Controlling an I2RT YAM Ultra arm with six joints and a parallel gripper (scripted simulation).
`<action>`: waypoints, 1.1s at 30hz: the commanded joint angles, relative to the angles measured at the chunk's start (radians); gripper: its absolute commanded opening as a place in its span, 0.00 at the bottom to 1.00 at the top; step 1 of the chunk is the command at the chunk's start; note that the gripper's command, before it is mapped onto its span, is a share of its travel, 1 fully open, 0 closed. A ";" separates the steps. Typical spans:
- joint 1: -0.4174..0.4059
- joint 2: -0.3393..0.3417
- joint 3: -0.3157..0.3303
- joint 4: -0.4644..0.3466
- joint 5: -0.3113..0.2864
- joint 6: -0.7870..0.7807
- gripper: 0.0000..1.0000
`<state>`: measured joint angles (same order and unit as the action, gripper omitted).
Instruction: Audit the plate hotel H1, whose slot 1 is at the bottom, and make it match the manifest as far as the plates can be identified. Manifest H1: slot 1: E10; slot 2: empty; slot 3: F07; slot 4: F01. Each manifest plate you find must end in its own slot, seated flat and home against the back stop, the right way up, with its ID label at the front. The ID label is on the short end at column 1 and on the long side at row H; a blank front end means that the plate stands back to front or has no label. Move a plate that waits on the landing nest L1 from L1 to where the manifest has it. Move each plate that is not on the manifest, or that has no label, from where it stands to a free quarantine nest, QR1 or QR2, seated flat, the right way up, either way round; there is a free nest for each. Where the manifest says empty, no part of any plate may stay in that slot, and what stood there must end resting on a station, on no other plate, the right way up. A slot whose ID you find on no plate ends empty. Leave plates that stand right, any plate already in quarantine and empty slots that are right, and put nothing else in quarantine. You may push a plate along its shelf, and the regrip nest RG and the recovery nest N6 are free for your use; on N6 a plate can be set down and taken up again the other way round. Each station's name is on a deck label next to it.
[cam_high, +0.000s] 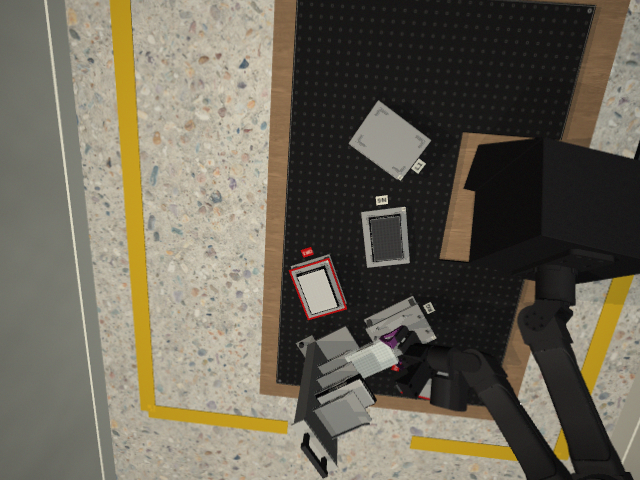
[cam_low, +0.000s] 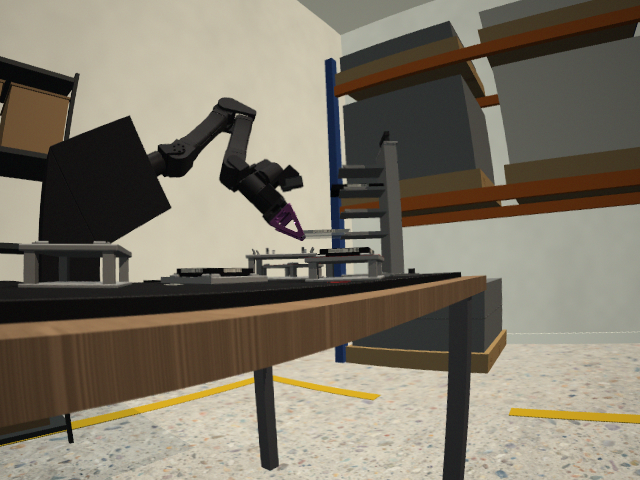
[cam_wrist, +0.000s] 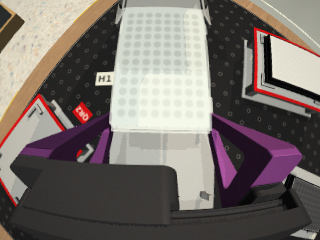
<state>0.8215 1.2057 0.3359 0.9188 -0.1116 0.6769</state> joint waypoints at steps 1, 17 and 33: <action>0.002 -0.014 -0.017 0.017 0.021 0.000 0.86; 0.040 -0.043 -0.086 0.057 0.059 -0.003 0.86; 0.084 -0.068 -0.154 0.100 0.102 -0.005 0.86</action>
<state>0.9043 1.1481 0.1928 0.9936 -0.0376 0.6727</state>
